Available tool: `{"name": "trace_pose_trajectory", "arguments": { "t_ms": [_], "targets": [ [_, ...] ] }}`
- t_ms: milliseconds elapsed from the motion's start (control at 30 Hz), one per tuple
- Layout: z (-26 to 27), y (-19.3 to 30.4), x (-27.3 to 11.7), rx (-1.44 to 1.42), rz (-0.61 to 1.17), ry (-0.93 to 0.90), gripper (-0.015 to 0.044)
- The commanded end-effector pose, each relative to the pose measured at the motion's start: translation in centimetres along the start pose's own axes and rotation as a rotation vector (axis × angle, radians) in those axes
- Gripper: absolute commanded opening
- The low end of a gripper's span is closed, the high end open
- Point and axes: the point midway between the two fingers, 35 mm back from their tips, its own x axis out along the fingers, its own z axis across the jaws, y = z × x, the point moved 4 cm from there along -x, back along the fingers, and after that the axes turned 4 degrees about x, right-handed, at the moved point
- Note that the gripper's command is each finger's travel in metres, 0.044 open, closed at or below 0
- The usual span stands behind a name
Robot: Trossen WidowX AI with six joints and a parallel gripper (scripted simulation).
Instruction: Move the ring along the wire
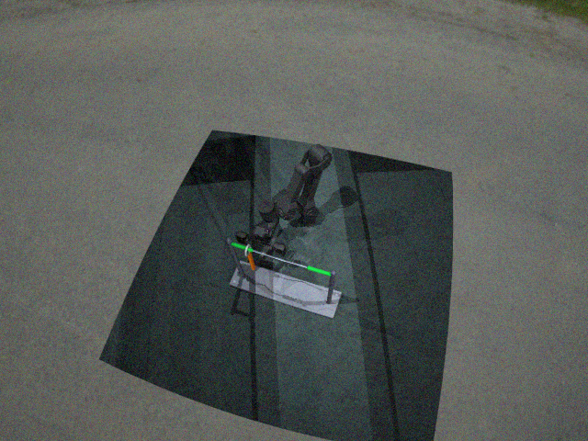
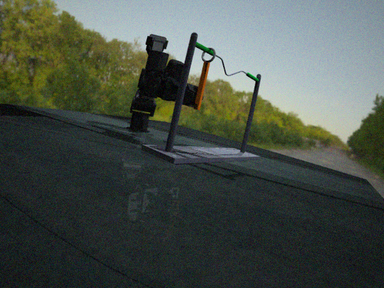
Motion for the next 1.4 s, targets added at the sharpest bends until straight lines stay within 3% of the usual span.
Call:
{"name": "trace_pose_trajectory", "arguments": {
  "t_ms": [0,700,1367],
  "targets": [
    [0.0,0.2,0.7,0.01,0.008,0.003,0.016],
    [0.3,0.6,4.0,0.011,0.004,0.002,0.016],
    [0.3,0.7,4.1,0.011,0.004,0.002,0.016]
  ]
}}
